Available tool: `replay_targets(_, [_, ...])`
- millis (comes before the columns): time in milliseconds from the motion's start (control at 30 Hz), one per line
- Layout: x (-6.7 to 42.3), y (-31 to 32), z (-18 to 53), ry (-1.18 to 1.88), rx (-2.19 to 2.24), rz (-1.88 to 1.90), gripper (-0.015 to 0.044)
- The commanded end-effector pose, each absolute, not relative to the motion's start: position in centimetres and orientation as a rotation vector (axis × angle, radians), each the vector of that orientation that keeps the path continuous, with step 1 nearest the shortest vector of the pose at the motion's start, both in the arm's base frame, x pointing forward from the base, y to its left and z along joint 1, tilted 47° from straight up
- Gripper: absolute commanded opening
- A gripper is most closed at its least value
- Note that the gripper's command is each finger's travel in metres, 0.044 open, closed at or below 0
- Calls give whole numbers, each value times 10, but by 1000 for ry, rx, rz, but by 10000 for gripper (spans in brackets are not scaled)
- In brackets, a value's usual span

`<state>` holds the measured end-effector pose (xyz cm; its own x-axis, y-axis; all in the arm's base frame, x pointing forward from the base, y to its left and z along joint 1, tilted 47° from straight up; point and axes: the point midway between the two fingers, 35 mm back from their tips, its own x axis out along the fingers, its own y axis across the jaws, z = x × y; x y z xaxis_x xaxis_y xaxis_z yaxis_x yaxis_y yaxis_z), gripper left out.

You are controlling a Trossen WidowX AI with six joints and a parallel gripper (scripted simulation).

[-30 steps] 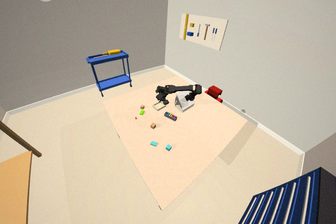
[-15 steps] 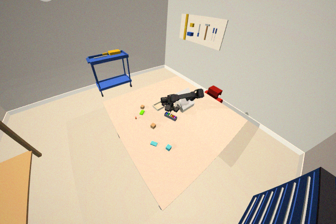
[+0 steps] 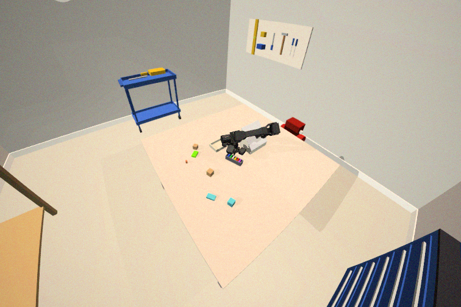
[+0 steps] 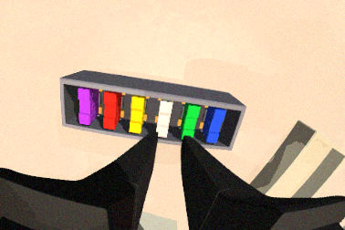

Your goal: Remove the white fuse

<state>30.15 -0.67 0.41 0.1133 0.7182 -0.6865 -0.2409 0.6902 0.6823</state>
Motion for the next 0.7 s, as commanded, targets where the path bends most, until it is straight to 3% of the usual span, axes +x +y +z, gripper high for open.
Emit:
replay_targets(0, [301, -1, 1, 1277, 468, 743, 74])
replay_targets(667, [303, 12, -8, 1276, 469, 745, 74])
